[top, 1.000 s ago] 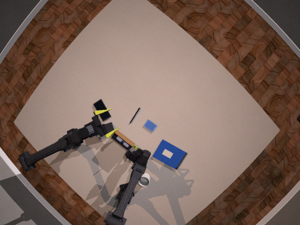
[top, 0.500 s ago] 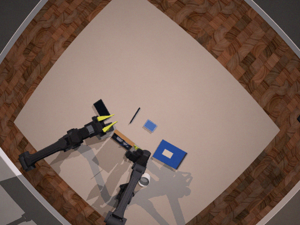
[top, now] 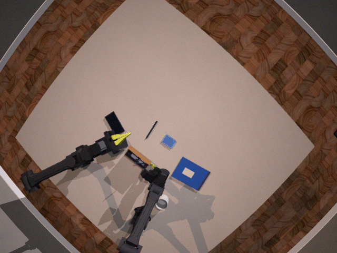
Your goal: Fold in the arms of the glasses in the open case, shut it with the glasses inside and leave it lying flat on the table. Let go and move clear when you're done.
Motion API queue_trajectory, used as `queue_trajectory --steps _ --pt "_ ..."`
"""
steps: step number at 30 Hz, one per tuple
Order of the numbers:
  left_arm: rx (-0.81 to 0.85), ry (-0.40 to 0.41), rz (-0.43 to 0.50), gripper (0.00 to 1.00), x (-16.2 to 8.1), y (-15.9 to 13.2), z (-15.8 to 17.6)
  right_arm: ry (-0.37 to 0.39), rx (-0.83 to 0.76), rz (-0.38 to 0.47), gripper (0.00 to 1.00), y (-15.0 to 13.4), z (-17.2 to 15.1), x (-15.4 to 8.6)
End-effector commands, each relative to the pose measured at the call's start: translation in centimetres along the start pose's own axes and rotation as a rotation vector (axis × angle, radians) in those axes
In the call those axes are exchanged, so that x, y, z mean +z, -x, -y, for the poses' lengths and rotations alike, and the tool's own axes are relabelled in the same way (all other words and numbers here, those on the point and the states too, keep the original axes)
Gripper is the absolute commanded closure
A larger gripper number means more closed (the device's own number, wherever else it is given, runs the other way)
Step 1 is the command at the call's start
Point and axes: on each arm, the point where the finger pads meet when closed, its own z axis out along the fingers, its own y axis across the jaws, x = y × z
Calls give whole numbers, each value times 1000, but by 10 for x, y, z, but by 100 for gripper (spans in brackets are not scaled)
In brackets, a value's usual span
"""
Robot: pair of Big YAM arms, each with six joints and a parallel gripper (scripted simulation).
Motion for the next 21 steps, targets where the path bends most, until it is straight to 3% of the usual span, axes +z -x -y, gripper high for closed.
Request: queue_trajectory --steps 1,6,11,16,18,21 --pt "-74 -28 -73 100 11 -24 23 4 48 -11 43 -6 4 -2" --pt "-203 -1 -180 100 10 -50 47 4 48 -11 43 -6 4 -2" --pt "-272 39 -325 100 5 -101 73 4 48 -11 43 -6 4 -2" --pt "-315 59 -347 100 3 -94 89 4 48 -11 43 -6 4 -2" --pt "-316 91 -445 100 -8 -142 98 4 48 -11 43 -6 4 -2" --pt "-334 128 -509 100 -17 -164 112 4 48 -11 43 -6 4 -2"
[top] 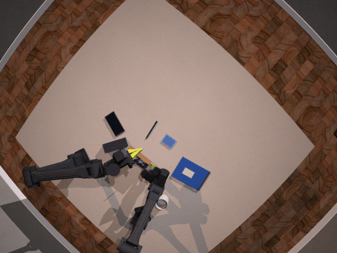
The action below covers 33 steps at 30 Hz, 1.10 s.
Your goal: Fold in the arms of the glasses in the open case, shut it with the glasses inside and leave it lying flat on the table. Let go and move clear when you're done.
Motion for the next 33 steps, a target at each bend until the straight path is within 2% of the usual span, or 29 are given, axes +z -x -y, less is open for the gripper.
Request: queue_trajectory --steps 1,7,11,12,14,23,28,31,33 --pt "-71 22 -93 100 5 -36 19 4 48 -11 43 -6 4 -2" --pt "-93 116 -186 100 -2 -85 28 4 48 -11 43 -6 4 -2" --pt "-116 123 -173 100 -10 -76 40 4 48 -11 43 -6 4 -2" --pt "-116 141 -186 100 -11 -84 41 4 48 -11 43 -6 4 -2" --pt "-87 201 -242 100 -13 -125 30 4 48 -11 43 -6 4 -2" --pt "-47 351 -277 100 -40 -181 32 4 48 -11 43 -6 4 -2" --pt "-69 365 -237 100 -49 -163 35 4 48 -11 43 -6 4 -2" --pt "7 393 -264 100 -50 -191 29 4 48 -11 43 -6 4 -2" --pt "31 380 -270 100 -49 -191 31 4 48 -11 43 -6 4 -2"
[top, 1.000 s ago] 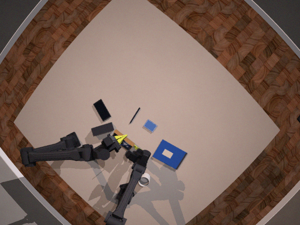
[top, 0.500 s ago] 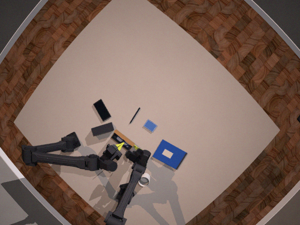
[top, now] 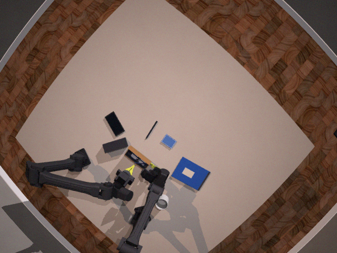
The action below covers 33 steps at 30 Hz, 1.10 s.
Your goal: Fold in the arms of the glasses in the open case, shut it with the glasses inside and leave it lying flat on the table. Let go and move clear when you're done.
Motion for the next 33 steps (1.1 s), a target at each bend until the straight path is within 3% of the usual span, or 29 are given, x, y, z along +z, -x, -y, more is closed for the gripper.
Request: queue_trajectory --steps 1,6,7,11,15,19,33 --pt "55 -7 -16 100 -2 -13 11 4 48 -11 43 -6 4 -2" --pt "13 -1 0 100 4 0 7 4 48 -11 43 -6 4 -2" --pt "-19 -29 20 100 -8 14 6 4 48 -11 43 -6 4 -2" --pt "2 -19 9 100 -6 7 9 4 48 -11 43 -6 4 -2" --pt "-33 -36 30 100 -12 22 8 4 48 -11 43 -6 4 -2" --pt "12 -1 1 100 7 -3 5 4 48 -11 43 -6 4 -2" --pt "6 4 2 100 26 -18 4 4 48 -11 43 -6 4 -2"
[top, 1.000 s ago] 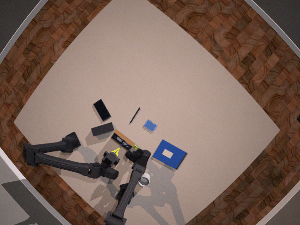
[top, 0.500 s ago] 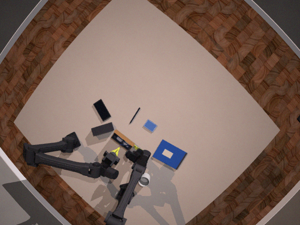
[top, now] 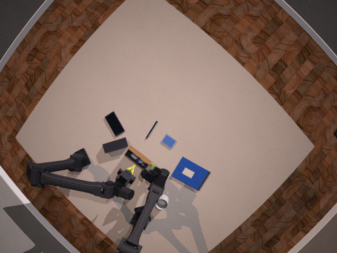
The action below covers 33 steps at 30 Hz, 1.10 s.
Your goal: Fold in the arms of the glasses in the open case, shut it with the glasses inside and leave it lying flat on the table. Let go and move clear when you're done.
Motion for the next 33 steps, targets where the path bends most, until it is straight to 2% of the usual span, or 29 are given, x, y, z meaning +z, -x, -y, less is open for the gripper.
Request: queue_trajectory --steps 1,18,33 --pt "-7 5 4 100 10 1 2 4 48 -11 43 -6 4 -2" --pt "-9 6 6 100 31 -20 2 4 48 -11 43 -6 4 -2" --pt "-17 -4 -32 100 28 -19 -8 4 48 -11 43 -6 4 -2"
